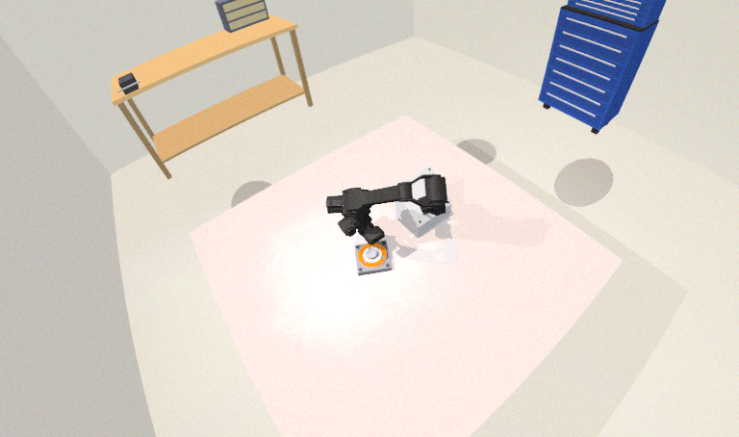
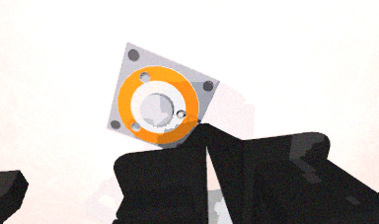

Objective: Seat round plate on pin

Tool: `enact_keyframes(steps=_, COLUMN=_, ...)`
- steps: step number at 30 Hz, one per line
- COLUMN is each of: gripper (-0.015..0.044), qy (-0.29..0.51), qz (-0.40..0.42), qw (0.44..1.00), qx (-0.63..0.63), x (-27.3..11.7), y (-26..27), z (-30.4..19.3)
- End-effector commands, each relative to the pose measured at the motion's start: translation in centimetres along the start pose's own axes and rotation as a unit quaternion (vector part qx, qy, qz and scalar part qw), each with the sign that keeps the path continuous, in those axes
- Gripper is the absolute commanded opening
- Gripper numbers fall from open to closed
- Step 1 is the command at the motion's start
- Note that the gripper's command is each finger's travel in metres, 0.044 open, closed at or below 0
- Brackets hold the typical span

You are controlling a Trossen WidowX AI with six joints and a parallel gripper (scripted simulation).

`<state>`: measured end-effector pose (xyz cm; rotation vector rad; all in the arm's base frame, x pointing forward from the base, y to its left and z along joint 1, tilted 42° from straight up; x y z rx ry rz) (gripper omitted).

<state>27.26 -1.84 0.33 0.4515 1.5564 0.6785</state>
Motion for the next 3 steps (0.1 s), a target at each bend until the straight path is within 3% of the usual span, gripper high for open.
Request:
enact_keyframes(steps=1, gripper=0.0, qy=0.0, qz=0.0, qw=1.0, qx=0.002, x=0.04, y=-0.02, z=0.0)
enact_keyframes(steps=3, gripper=0.0, qy=0.0, qz=0.0, qw=1.0, qx=0.002, x=0.04, y=-0.02, z=0.0)
Point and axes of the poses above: the point midway between the two fingers, 35 mm back from their tips, its own x axis out along the fingers, its own y axis across the jaws, z = x × y, the point moved 4 cm from there along -x, back along the fingers, and after that the axes turned 3 degrees about x, right-handed, at the moved point
